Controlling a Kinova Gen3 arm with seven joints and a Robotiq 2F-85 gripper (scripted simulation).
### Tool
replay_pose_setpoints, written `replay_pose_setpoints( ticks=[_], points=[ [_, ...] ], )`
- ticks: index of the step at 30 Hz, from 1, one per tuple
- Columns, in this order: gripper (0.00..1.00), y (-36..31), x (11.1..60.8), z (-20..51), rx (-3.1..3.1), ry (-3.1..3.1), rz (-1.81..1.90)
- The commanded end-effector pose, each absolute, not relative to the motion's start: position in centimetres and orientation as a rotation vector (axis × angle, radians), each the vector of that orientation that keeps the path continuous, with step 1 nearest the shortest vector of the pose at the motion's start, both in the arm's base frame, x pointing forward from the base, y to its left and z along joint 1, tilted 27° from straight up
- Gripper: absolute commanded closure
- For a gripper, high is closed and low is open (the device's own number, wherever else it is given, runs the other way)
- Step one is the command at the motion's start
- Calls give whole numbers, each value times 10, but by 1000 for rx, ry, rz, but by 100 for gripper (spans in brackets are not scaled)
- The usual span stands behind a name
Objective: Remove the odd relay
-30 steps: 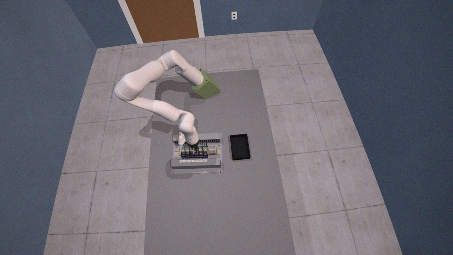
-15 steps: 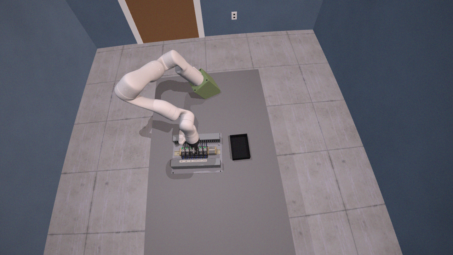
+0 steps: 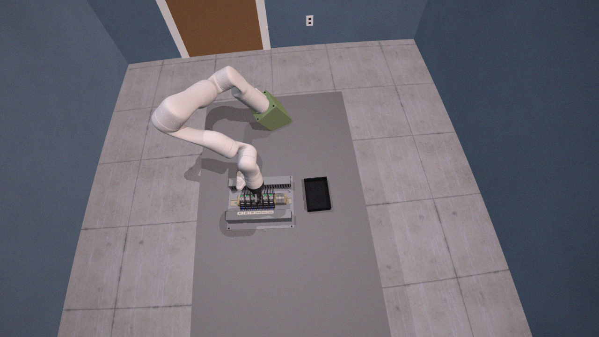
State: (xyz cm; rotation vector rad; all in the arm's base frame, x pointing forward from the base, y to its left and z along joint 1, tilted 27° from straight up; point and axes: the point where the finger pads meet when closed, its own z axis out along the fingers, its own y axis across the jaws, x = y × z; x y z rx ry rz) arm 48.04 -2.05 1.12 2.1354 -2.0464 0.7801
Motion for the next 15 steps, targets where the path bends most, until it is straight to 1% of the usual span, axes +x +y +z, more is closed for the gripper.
replay_pose_setpoints(
  ticks=[1,15],
  points=[
    [100,-19,481,13,2141,-2053,791],
    [100,-20,483,11,2122,-2051,750]
  ],
)
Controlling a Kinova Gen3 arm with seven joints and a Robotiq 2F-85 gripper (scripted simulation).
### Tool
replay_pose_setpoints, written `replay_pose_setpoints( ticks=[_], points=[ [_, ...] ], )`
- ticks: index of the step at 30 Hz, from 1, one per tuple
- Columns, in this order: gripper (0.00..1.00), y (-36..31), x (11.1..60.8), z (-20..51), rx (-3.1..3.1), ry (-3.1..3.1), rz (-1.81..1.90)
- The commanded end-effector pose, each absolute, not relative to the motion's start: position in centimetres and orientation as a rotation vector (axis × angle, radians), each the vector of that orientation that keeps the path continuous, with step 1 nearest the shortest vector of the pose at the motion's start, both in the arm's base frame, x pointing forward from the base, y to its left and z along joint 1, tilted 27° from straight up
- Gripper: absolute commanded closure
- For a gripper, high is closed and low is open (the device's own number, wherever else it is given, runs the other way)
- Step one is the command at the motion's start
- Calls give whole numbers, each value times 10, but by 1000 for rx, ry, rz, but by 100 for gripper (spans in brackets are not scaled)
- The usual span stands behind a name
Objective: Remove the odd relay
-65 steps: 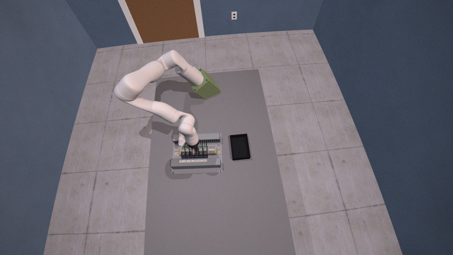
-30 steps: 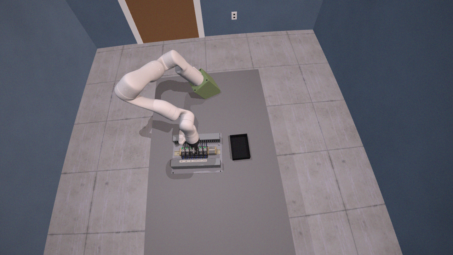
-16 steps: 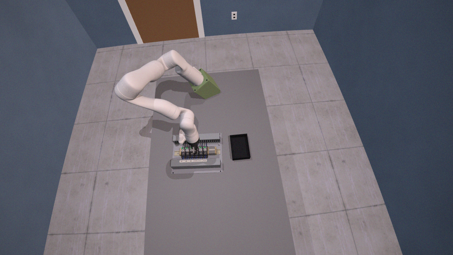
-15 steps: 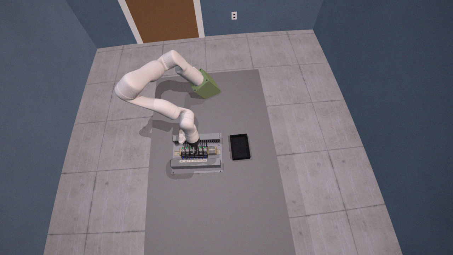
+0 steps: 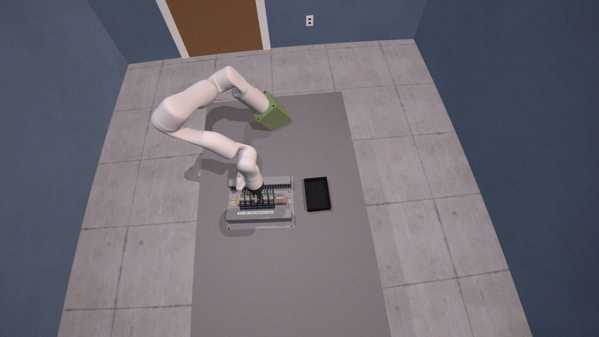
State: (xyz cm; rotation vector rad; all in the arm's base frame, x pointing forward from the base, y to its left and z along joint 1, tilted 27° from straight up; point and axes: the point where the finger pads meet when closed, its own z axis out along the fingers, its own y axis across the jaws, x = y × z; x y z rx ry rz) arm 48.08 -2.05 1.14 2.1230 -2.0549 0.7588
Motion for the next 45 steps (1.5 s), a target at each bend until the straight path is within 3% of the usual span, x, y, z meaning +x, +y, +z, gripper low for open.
replay_pose_setpoints(
  ticks=[1,45],
  points=[
    [100,-20,483,11,2122,-2051,750],
    [100,-20,484,12,2086,-2045,668]
  ],
)
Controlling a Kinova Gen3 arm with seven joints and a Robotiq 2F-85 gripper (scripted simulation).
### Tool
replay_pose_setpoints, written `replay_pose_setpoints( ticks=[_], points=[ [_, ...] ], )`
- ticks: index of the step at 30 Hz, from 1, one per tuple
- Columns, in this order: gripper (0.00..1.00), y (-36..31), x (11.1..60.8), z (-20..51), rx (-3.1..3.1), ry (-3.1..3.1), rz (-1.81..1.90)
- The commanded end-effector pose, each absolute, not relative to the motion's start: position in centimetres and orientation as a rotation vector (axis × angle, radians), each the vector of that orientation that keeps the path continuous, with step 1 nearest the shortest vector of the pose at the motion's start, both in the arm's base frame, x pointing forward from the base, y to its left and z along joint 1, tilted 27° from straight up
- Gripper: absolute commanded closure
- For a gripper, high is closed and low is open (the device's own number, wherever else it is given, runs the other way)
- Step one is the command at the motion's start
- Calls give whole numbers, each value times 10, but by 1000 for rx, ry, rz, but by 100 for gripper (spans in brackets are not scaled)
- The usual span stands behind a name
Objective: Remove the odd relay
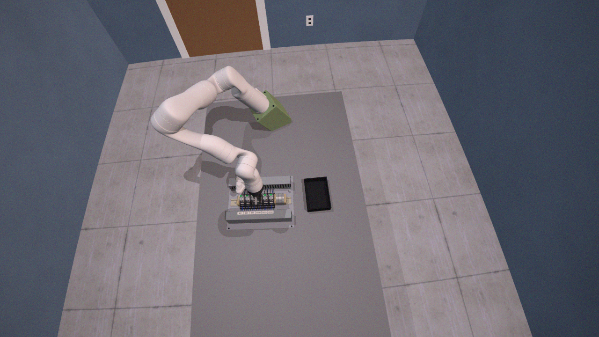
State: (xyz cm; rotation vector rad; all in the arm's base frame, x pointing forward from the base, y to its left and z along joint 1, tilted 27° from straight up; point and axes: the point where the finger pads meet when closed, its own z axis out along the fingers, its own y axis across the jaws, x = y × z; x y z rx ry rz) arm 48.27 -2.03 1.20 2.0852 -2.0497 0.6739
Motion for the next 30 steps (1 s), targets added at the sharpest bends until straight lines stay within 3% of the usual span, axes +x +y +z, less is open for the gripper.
replay_pose_setpoints(
  ticks=[1,30],
  points=[
    [100,-20,484,12,2084,-2045,665],
    [100,-20,485,12,2060,-2040,612]
  ],
)
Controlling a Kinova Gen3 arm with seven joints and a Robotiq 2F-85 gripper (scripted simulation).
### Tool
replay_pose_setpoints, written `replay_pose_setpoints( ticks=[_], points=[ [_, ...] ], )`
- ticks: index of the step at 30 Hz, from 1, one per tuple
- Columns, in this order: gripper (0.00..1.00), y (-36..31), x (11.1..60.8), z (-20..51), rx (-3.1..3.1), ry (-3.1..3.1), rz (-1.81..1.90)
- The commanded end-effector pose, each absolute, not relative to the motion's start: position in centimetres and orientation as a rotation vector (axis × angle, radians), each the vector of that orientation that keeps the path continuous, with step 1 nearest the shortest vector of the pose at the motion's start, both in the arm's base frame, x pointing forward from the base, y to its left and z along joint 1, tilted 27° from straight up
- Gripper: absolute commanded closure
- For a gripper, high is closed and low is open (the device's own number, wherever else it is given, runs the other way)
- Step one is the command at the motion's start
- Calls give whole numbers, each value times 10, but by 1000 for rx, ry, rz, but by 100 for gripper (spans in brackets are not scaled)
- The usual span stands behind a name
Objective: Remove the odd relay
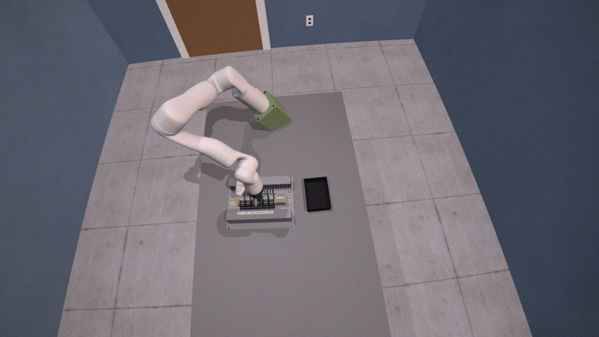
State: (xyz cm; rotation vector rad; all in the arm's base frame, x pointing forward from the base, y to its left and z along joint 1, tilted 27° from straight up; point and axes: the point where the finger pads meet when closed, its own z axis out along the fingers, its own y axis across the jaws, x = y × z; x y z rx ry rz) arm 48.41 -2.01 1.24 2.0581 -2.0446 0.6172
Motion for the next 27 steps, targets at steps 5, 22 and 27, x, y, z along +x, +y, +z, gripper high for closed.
replay_pose_setpoints(
  ticks=[5,22,27],
  points=[
    [100,-20,486,12,2055,-2039,603],
    [100,-20,486,12,2041,-2036,574],
    [100,-20,487,12,2034,-2035,559]
  ],
)
